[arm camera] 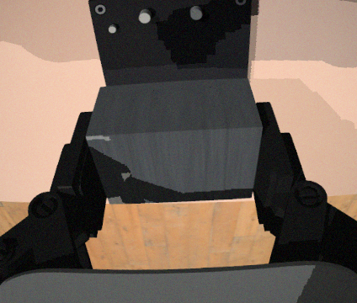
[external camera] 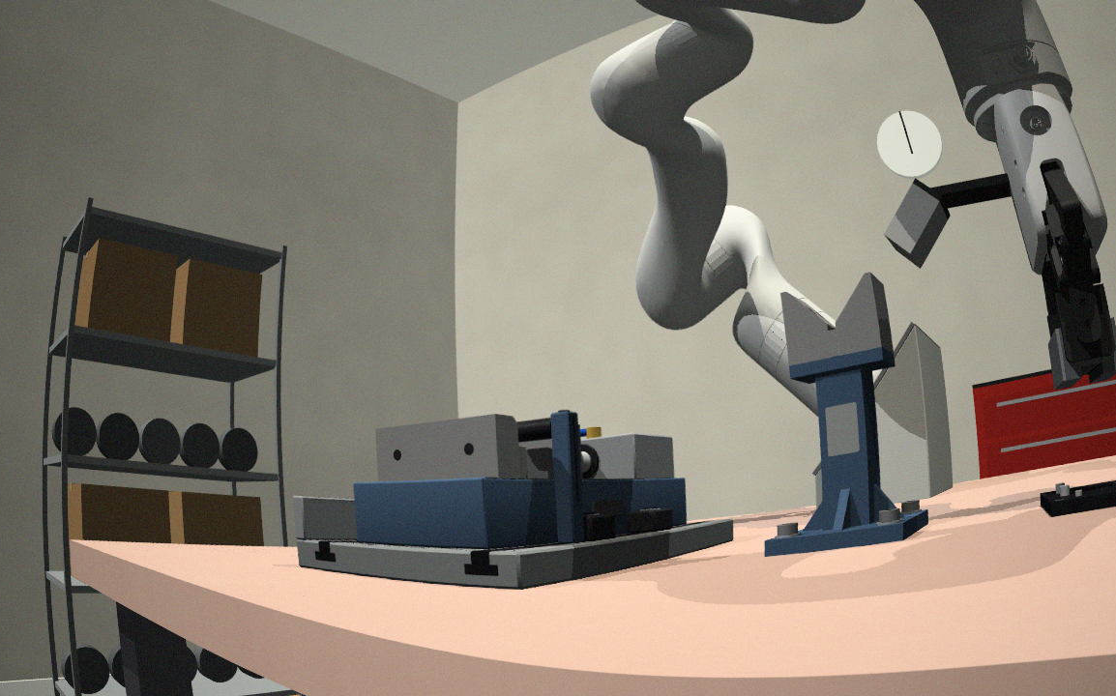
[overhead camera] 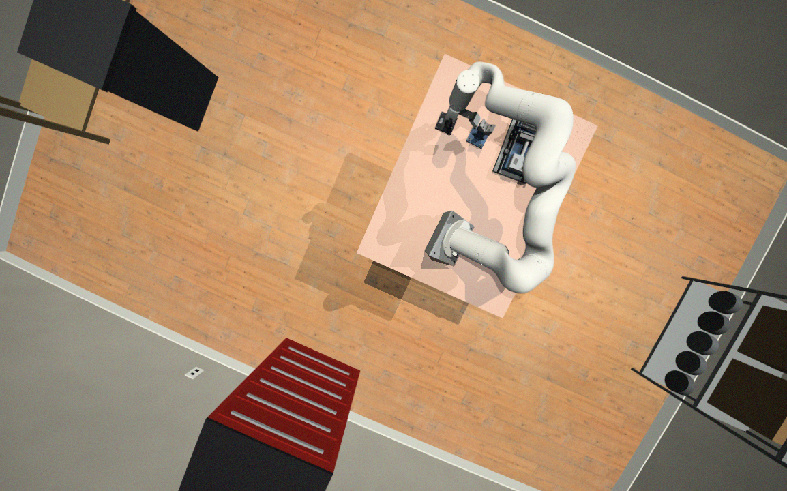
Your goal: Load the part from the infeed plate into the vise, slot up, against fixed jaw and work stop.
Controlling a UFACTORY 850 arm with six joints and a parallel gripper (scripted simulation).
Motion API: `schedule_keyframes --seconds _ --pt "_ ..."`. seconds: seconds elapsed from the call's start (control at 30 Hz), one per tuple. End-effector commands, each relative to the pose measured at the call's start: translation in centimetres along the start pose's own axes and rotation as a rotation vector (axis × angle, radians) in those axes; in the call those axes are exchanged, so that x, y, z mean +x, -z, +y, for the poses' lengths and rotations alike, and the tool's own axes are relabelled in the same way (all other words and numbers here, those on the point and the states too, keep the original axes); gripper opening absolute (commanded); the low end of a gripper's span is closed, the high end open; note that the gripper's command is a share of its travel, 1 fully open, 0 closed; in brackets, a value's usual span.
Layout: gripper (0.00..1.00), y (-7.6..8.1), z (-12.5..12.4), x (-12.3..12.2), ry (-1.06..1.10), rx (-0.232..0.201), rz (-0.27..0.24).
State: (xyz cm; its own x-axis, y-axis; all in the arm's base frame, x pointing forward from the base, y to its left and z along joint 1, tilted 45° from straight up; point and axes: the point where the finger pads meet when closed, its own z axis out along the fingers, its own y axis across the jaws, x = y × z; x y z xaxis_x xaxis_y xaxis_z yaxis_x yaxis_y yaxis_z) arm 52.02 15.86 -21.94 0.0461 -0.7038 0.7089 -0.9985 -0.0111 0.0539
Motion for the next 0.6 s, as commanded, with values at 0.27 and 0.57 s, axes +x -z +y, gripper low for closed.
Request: schedule_keyframes --seconds 0.27,0.57 --pt "0.0 5.1 -0.1 0.0 -0.001 0.003 -0.002" --pt "0.0 8.2 -0.1 0.0 -0.001 0.003 -0.002"
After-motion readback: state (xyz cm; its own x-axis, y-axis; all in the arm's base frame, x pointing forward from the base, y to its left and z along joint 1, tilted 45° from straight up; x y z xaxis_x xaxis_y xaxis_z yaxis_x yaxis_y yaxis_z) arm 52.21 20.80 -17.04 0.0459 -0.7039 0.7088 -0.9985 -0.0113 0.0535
